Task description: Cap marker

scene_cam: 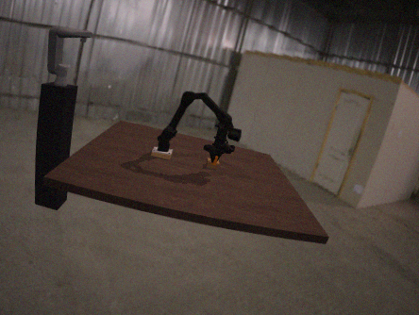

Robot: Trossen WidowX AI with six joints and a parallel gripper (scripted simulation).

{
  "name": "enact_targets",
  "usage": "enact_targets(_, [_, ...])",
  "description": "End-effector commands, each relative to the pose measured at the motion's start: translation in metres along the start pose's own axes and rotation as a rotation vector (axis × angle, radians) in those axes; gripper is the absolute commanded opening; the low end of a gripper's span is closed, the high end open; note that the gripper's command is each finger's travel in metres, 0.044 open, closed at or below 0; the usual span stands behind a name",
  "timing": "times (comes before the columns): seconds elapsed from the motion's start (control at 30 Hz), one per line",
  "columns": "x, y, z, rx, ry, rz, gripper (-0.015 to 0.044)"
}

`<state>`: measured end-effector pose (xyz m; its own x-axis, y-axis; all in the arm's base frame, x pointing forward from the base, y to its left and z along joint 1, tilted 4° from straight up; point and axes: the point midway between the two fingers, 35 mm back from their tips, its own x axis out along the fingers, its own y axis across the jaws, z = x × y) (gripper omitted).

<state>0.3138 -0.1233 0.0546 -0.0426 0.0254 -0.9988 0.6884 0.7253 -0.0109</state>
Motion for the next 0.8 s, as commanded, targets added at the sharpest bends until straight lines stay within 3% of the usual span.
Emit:
enact_targets(0.0, [-0.009,0.000,0.001,0.002,-0.012,0.002,0.0000])
enact_targets(0.77, [-0.052,0.065,-0.046,0.002,-0.014,0.013,0.0000])
